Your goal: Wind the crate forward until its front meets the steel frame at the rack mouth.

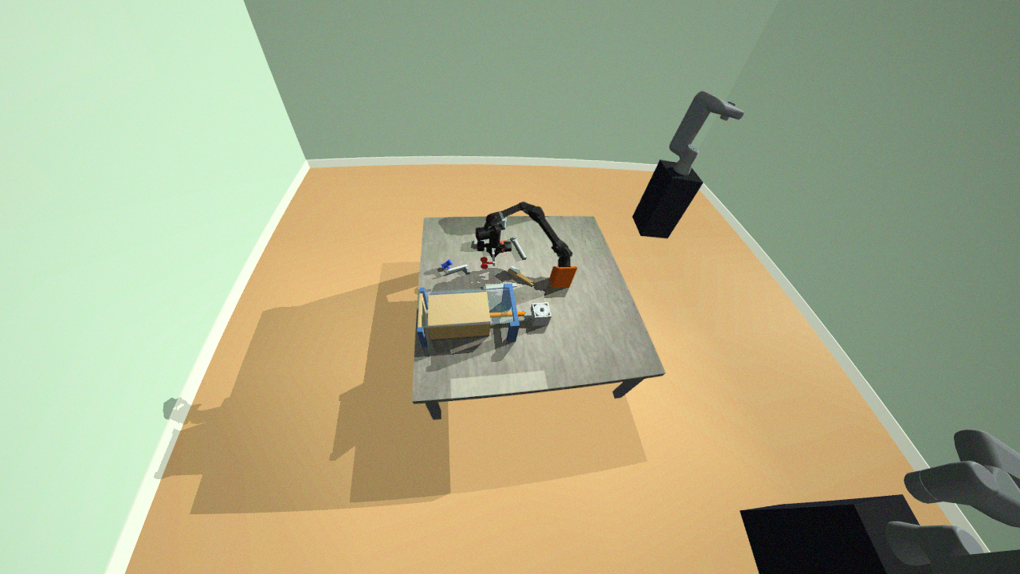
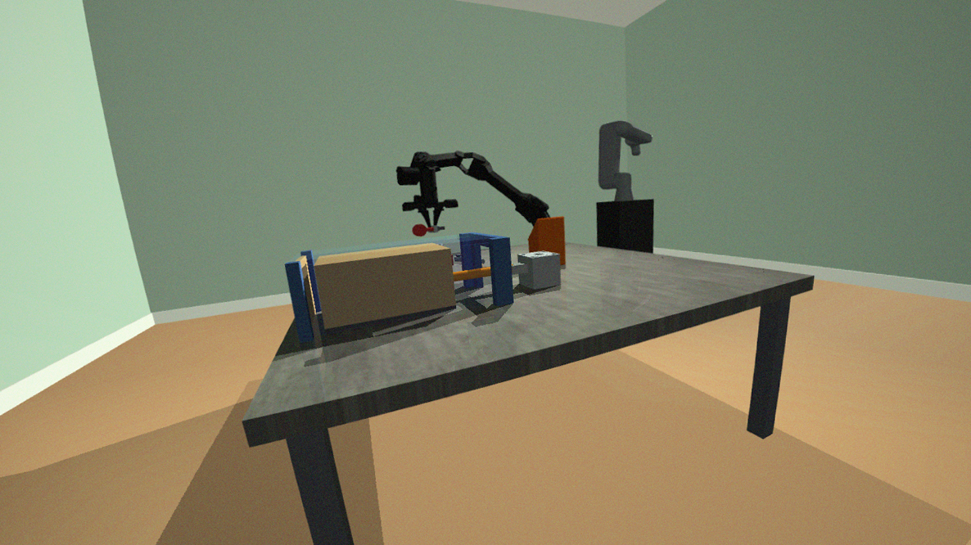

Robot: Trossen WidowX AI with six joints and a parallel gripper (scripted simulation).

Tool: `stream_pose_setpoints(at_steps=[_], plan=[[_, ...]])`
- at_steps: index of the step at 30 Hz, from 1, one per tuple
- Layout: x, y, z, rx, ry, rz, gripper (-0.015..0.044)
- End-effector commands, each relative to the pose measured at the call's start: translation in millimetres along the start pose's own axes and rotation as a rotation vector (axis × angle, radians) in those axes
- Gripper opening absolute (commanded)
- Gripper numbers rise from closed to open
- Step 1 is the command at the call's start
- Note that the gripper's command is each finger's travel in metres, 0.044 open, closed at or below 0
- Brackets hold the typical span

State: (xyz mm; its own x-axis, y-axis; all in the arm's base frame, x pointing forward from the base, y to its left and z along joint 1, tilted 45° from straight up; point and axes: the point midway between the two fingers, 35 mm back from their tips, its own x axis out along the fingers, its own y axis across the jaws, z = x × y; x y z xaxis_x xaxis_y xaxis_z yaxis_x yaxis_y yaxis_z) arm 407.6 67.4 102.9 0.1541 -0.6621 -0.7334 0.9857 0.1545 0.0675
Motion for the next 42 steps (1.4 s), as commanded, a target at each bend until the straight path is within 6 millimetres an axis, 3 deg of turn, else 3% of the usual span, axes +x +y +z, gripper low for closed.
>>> stream_pose_setpoints(at_steps=[1, 11, 22, 33, 42], plan=[[-4.6, -9.7, -41.5, -0.179, 0.023, 0.003, 0.0], [-14.8, -42.4, -125.5, -0.582, 0.062, 0.019, 0.0], [-18.3, -94.1, -201.7, -1.032, 0.083, 0.032, 0.0], [-14.3, -161.8, -261.7, -1.493, 0.07, 0.029, 0.0], [-1.9, -223.6, -295.1, -1.866, 0.033, 0.001, 0.0]])
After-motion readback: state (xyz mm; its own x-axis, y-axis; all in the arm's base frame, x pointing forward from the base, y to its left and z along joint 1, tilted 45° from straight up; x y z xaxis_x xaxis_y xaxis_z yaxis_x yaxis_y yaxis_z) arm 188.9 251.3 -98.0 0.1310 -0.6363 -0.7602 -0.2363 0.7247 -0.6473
